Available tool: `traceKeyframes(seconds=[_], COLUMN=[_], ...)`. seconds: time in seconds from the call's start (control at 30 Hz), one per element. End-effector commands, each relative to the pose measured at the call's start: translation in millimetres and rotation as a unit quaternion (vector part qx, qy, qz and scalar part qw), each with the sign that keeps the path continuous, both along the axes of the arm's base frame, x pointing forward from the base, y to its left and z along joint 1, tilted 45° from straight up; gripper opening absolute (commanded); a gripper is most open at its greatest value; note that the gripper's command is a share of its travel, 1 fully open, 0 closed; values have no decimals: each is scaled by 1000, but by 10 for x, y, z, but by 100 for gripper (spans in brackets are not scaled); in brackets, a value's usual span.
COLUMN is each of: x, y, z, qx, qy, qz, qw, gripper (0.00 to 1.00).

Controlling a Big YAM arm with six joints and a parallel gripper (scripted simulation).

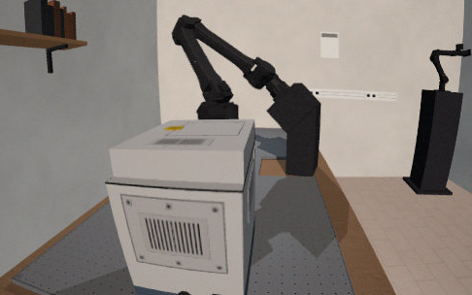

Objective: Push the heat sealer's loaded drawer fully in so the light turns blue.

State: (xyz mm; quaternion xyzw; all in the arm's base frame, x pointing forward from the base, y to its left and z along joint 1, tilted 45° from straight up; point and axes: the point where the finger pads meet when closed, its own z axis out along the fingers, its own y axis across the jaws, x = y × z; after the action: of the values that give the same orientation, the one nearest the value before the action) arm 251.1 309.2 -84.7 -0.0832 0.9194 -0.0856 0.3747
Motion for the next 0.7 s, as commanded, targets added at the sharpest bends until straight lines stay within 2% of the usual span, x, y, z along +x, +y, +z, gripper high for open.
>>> traceKeyframes(seconds=[0.0,0.53,0.57,0.67], x=[1,1,-14,-66], y=[30,30,55,132], z=[1,1,-48,-63], qx=[0,0,-11,-5], qy=[0,0,3,3], qz=[4,4,10,9], qw=[1000,1000,1000,1000], gripper=[0,0,0,0])
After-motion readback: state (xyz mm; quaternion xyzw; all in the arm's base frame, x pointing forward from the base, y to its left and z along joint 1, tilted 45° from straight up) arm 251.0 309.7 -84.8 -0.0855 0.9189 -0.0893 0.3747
